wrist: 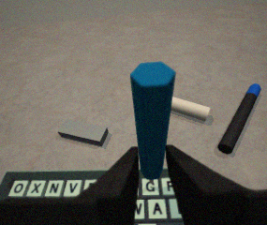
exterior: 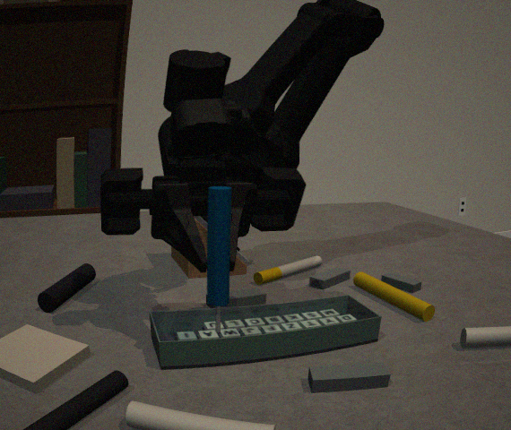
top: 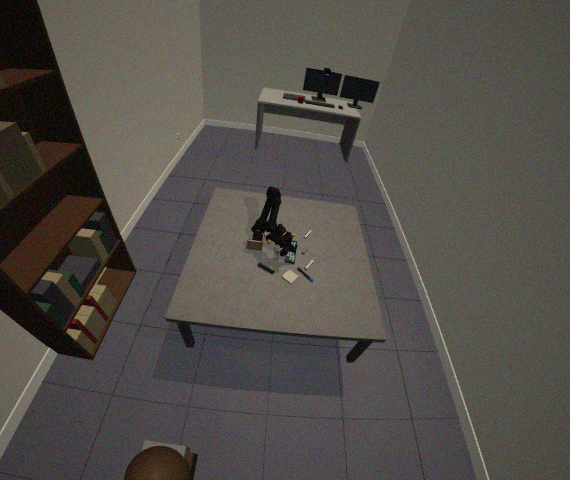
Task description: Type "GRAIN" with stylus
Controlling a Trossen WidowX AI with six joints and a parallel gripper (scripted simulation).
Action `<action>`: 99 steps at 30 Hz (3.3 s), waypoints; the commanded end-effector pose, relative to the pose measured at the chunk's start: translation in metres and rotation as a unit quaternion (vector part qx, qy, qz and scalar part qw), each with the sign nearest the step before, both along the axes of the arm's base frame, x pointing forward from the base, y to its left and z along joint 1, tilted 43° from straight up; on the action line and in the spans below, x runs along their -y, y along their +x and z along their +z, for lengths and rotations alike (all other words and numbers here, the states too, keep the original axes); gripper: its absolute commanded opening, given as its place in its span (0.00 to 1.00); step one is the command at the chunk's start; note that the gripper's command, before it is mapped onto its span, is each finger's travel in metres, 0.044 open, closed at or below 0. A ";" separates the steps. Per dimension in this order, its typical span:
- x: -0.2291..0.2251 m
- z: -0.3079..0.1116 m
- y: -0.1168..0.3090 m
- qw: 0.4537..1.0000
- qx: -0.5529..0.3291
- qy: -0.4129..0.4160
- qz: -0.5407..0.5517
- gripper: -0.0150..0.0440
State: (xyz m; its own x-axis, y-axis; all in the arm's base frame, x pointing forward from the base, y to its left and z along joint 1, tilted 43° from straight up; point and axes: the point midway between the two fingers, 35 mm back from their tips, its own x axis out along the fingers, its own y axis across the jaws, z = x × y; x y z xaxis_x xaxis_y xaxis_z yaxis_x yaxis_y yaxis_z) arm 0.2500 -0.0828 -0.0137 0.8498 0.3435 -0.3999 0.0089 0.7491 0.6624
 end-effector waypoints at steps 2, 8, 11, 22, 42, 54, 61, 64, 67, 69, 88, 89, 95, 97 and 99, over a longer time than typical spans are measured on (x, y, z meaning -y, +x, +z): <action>-0.002 -0.003 -0.001 1.000 -0.005 0.004 -0.002 0.39; -0.003 -0.004 -0.001 1.000 -0.005 0.004 -0.002 0.39; -0.004 -0.004 -0.001 1.000 -0.005 0.004 -0.002 0.39; -0.005 -0.006 -0.001 1.000 -0.005 0.004 -0.002 0.39; -0.010 -0.011 -0.002 1.000 -0.005 0.004 -0.002 0.39; -0.009 -0.011 -0.002 1.000 -0.005 0.004 -0.002 0.39; -0.008 -0.009 -0.001 1.000 -0.005 0.004 -0.002 0.39; -0.004 -0.007 -0.001 1.000 -0.005 0.004 -0.002 0.39; 0.001 -0.002 0.000 1.000 -0.006 0.003 -0.002 0.39; 0.005 0.002 0.000 1.000 -0.006 0.003 -0.002 0.39; 0.015 0.016 -0.001 1.000 -0.009 0.005 -0.005 0.32; 0.015 0.016 -0.001 1.000 -0.009 0.005 -0.005 0.27; 0.007 0.026 0.001 1.000 -0.009 0.005 -0.004 0.25; 0.003 0.030 0.001 1.000 -0.009 0.004 -0.004 0.25; -0.001 0.034 0.001 1.000 -0.008 0.004 -0.004 0.25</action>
State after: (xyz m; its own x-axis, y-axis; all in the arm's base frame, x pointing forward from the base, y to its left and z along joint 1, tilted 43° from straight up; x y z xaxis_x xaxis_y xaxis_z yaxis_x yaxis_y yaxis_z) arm 0.2527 -0.0906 0.0163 0.8492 0.3389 -0.4051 0.0170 0.7491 0.6623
